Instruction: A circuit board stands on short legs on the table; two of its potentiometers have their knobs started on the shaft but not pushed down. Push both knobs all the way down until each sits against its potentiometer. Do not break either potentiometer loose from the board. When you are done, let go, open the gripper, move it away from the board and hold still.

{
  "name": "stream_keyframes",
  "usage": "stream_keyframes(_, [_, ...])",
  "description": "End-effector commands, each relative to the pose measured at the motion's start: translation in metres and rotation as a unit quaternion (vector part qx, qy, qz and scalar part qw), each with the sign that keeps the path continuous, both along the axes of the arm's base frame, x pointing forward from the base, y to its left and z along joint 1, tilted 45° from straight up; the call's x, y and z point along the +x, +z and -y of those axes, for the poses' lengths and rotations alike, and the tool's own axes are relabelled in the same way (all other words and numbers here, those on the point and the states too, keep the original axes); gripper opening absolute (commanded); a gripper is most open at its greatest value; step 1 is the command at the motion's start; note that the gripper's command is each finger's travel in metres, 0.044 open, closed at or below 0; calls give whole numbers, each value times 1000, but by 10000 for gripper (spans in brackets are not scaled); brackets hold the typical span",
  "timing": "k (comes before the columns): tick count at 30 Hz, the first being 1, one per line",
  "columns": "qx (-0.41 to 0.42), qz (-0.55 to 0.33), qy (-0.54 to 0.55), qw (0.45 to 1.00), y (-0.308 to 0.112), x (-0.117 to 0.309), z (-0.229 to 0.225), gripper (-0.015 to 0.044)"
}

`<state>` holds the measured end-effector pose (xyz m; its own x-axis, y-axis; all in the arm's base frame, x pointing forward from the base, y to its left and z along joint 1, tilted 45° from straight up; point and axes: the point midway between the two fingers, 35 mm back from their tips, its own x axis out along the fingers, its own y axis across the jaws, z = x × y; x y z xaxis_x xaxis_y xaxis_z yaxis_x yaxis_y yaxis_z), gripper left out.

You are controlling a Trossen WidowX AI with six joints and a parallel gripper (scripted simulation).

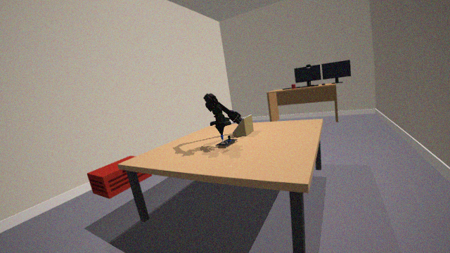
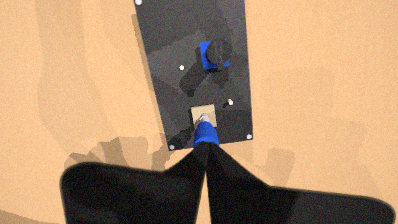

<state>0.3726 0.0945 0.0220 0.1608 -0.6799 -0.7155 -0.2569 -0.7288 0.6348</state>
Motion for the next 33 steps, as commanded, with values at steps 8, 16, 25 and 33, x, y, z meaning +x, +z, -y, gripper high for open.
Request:
stream_keyframes(8, [-6,-2,-17,1000,-17,7,21,0])
stream_keyframes(16, [-6,-2,-17,1000,-18,7,22,0])
stream_keyframes(25, [-6,-2,-17,1000,-22,8,26,0])
stream_keyframes(33, [-6,-2,-17,1000,-24,8,27,0])
